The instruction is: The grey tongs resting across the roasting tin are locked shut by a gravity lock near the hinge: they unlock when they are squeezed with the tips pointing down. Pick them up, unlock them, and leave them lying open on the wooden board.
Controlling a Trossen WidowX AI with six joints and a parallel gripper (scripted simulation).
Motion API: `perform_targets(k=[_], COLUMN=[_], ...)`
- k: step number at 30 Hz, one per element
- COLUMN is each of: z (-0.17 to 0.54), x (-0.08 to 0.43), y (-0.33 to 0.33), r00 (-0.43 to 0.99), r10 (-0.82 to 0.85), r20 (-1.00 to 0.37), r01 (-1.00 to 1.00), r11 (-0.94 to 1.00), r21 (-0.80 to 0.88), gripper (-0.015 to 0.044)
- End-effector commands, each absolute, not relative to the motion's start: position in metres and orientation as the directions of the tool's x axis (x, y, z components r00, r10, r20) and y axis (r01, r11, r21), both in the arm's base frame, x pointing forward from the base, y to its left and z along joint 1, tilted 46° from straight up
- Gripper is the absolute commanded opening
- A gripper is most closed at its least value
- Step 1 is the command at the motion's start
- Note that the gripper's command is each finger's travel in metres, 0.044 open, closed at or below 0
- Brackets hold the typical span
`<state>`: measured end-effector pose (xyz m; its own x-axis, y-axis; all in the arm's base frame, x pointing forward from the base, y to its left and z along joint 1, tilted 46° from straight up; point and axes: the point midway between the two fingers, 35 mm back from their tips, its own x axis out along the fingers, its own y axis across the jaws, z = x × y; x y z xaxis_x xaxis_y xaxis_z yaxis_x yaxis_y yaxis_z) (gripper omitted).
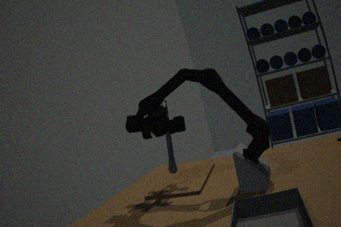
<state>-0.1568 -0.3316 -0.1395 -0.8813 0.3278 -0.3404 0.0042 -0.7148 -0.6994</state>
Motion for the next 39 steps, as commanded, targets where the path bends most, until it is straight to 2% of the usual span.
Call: perform_targets(k=[1, 28, 32, 39], z=[-0.135, -0.136, -0.142, -0.16], x=[-0.158, -0.158, -0.164, -0.176], y=[-0.335, -0.335, -0.329, -0.313], r00=[-0.889, -0.886, -0.842, -0.667], r10=[0.314, 0.319, 0.382, 0.547], r20=[-0.333, -0.336, -0.381, -0.506], r01=[0.001, 0.001, -0.006, -0.01], r11=[-0.725, -0.724, -0.713, -0.686], r21=[-0.689, -0.689, -0.701, -0.728], gripper=[-0.015, -0.015, -0.015, -0.015])
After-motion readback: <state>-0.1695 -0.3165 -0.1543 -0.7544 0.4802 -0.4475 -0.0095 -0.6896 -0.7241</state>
